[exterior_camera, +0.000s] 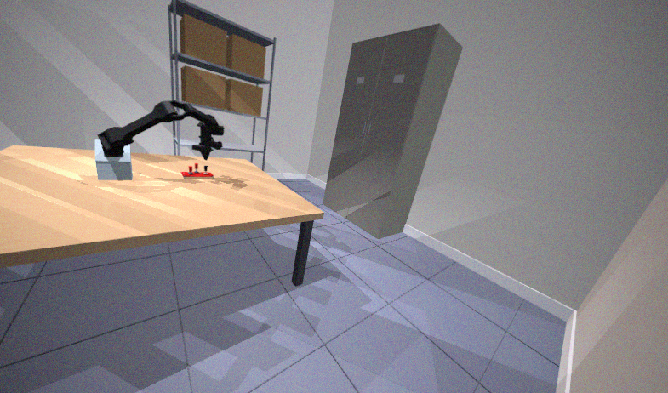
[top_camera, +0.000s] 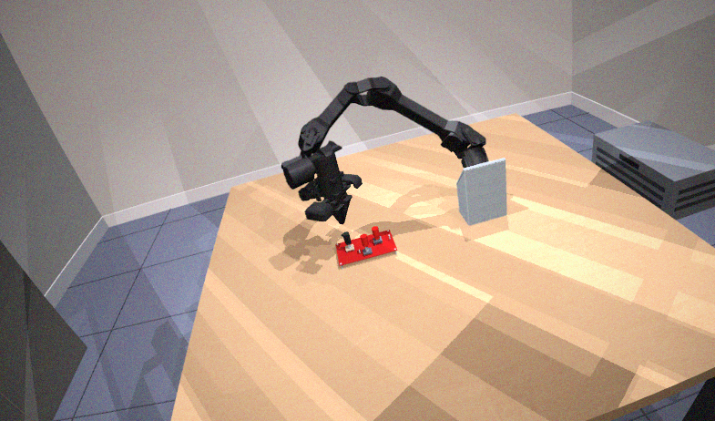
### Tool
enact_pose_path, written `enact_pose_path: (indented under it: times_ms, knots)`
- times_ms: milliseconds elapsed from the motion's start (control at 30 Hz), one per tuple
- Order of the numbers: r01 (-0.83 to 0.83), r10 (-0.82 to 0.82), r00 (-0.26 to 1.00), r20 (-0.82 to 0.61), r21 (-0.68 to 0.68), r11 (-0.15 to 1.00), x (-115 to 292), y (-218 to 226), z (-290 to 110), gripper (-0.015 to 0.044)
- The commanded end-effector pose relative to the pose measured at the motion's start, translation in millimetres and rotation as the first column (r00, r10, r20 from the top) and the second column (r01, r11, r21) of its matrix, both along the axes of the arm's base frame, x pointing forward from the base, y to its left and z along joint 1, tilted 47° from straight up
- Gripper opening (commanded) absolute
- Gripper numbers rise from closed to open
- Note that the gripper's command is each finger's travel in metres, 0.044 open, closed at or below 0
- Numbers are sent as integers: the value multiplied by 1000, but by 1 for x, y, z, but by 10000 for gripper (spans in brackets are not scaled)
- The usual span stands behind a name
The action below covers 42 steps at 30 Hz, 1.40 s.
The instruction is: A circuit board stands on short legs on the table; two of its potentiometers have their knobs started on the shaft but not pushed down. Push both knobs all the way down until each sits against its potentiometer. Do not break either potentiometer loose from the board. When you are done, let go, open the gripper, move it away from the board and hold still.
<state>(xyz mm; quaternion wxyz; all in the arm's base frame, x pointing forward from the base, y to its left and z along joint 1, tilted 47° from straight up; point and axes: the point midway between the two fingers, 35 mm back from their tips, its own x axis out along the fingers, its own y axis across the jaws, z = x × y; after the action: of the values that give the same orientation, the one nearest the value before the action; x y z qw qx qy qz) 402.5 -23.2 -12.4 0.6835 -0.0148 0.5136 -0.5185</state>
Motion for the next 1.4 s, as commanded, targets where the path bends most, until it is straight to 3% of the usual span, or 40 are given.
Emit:
enact_pose_path:
  times_ms: [0,1367]
  knots:
    - [5,-5,1000,-9,-6,1000,-2,-8,-6,0]
    - [5,-5,1000,-9,-7,1000,-4,-25,-22,0]
